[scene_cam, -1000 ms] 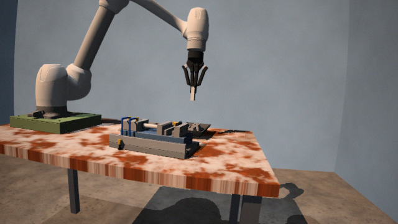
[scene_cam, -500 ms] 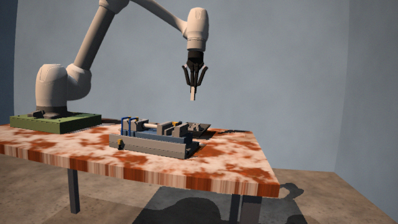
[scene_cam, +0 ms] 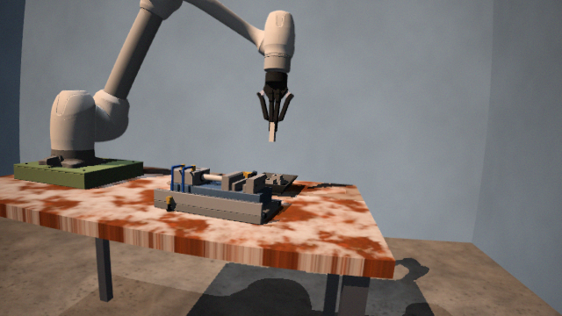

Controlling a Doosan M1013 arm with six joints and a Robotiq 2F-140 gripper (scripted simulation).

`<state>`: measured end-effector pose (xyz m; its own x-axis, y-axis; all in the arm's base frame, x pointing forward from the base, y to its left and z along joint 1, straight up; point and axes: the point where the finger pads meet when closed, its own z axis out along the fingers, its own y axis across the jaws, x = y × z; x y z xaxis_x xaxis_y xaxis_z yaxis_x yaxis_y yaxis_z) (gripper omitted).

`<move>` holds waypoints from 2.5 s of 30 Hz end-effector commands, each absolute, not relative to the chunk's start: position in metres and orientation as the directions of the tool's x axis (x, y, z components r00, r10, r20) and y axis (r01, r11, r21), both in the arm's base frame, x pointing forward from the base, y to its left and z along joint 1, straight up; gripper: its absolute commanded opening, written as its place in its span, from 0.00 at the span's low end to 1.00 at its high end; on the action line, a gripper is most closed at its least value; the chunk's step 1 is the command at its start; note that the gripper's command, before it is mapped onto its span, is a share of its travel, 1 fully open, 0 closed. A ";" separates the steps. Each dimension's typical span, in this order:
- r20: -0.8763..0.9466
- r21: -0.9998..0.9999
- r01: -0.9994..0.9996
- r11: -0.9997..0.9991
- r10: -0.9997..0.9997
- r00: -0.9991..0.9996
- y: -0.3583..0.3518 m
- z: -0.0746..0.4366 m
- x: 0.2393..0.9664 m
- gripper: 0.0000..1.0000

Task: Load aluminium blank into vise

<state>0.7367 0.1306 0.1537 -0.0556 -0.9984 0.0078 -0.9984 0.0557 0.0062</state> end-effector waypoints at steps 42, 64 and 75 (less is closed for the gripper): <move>0.006 0.003 -0.999 0.054 -0.999 -0.054 0.151 0.159 0.523 0.40; 0.006 0.003 -0.999 0.054 -0.999 -0.054 0.151 0.159 0.523 0.40; 0.006 0.003 -0.999 0.054 -0.999 -0.054 0.151 0.155 0.523 0.40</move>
